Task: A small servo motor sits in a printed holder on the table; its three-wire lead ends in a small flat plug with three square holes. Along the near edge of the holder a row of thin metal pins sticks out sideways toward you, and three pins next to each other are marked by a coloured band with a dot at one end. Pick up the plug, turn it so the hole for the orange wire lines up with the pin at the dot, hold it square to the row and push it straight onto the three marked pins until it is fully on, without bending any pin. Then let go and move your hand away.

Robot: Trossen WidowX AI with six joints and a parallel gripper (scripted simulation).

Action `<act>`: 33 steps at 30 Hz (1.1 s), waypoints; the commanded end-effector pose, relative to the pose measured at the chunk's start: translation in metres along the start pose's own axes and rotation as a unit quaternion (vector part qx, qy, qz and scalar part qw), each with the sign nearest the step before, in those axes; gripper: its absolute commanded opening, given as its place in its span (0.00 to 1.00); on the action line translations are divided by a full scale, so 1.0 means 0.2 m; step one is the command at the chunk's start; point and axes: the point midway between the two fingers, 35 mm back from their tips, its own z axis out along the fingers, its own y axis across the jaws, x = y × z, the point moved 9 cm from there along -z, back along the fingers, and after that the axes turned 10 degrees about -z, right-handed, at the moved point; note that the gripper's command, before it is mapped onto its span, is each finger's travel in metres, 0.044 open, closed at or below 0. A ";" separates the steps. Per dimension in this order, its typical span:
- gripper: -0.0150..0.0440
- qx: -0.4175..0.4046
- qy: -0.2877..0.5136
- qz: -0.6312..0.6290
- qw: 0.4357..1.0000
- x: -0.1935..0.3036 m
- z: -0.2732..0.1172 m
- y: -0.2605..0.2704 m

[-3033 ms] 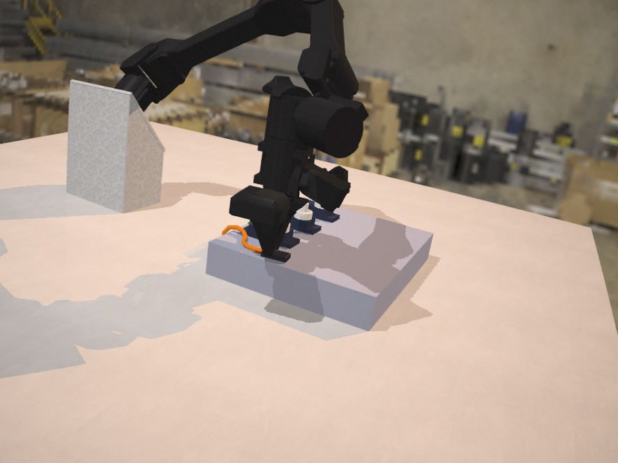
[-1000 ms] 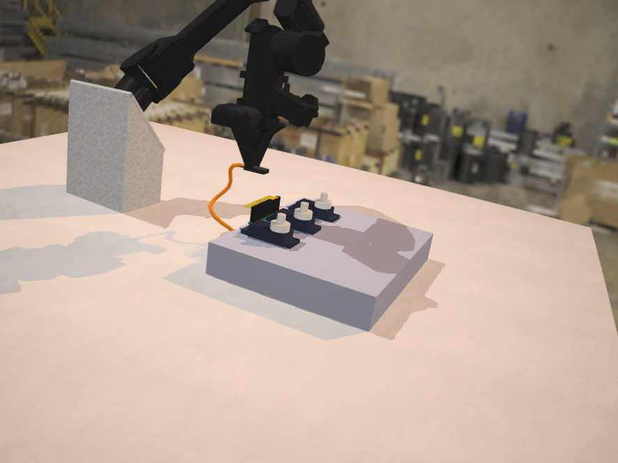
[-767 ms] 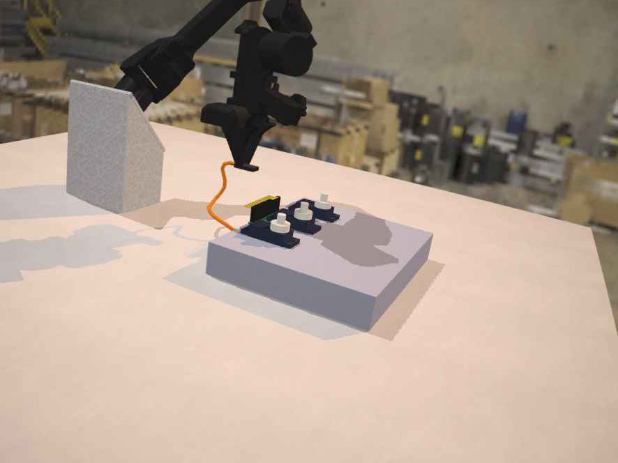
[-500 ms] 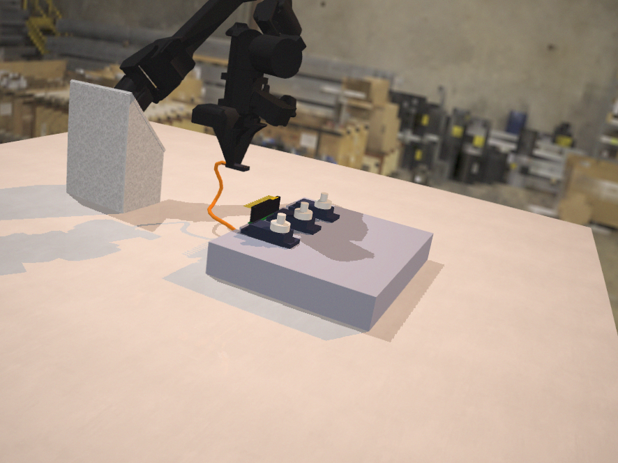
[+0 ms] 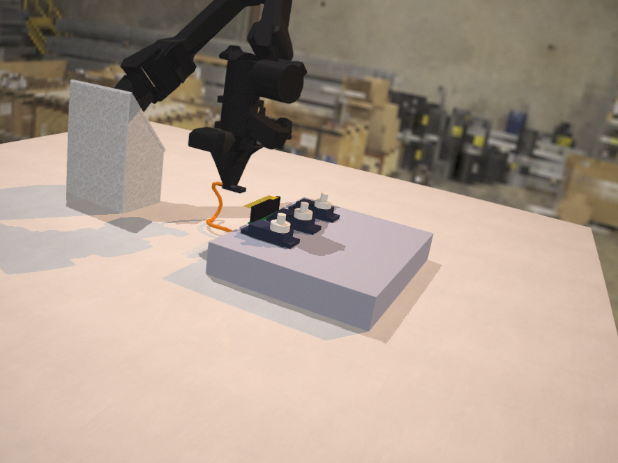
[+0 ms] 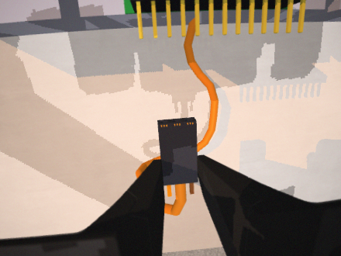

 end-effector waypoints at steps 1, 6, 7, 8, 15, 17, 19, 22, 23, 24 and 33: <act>0.25 -0.004 -0.001 0.004 1.000 -0.01 0.02 0.00; 0.25 -0.004 -0.002 0.004 1.000 -0.09 0.01 -0.02; 0.25 -0.004 -0.002 0.004 1.000 -0.12 0.01 -0.02; 0.25 -0.004 -0.002 0.004 1.000 -0.14 0.01 -0.02; 0.25 -0.004 -0.002 0.003 1.000 -0.17 0.00 -0.02; 0.25 -0.004 -0.002 0.003 1.000 -0.18 0.00 -0.03; 0.25 -0.004 -0.002 0.003 1.000 -0.19 0.00 -0.03; 0.25 -0.004 -0.002 0.003 1.000 -0.19 0.00 -0.03; 0.25 -0.004 -0.002 0.003 1.000 -0.19 0.00 -0.03; 0.25 -0.004 -0.002 0.003 1.000 -0.20 0.00 -0.03; 0.25 -0.004 -0.002 0.003 1.000 -0.22 0.00 -0.03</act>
